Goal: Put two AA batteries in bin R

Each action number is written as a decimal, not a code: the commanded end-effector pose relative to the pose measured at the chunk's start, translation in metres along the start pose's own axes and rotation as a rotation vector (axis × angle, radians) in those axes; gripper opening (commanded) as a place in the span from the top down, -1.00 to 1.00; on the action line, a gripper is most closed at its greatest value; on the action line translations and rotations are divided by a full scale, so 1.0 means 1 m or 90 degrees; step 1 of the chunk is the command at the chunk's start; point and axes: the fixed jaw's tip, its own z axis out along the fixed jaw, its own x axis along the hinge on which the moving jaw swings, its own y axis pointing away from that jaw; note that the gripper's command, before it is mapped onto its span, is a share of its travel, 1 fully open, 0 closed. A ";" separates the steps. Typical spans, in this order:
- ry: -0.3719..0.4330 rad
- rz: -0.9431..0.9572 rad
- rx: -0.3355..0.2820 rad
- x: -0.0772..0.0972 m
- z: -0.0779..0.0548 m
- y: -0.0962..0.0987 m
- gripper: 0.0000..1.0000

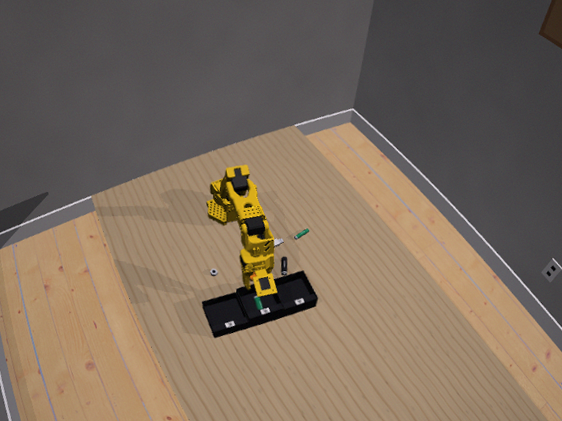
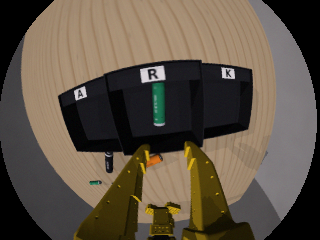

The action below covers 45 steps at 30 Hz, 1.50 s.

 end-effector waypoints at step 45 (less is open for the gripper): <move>0.116 0.205 -0.003 0.066 -0.017 0.095 0.57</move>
